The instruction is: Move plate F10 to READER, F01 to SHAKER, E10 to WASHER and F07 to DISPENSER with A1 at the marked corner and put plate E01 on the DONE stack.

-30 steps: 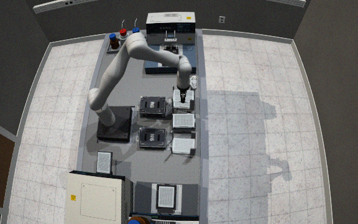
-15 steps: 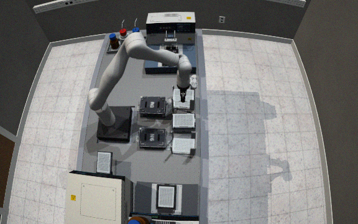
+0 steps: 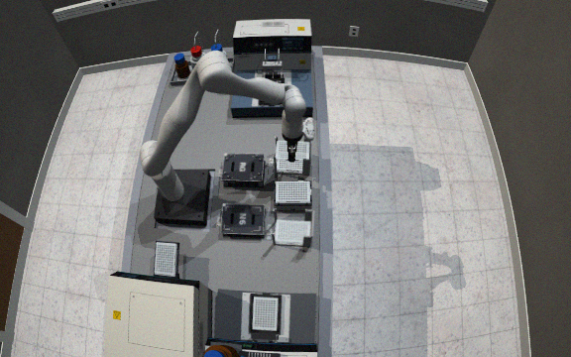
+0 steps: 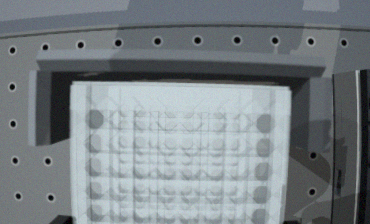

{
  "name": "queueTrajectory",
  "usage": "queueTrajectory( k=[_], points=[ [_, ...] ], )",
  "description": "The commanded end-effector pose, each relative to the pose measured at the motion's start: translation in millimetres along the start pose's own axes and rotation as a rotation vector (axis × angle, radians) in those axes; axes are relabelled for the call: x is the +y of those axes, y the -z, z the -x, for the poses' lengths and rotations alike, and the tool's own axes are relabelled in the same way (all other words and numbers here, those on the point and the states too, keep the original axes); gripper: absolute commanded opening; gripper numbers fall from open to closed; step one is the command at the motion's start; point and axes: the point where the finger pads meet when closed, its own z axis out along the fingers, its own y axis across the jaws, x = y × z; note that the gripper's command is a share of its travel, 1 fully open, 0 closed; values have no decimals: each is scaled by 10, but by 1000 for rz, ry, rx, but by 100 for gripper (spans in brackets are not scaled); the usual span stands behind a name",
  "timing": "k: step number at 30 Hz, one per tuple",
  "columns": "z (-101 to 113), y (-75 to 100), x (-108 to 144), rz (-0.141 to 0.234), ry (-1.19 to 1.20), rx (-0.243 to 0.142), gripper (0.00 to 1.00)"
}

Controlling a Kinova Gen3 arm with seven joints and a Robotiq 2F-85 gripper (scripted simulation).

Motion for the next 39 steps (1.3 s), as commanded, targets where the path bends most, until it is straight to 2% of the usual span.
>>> queueTrajectory(
  k=[1, 39],
  points=[
    [-6, 49, 0, 2, -3, 2, 94],
    [-9, 278, 0, 2, -3, 3, 94]
  ],
)
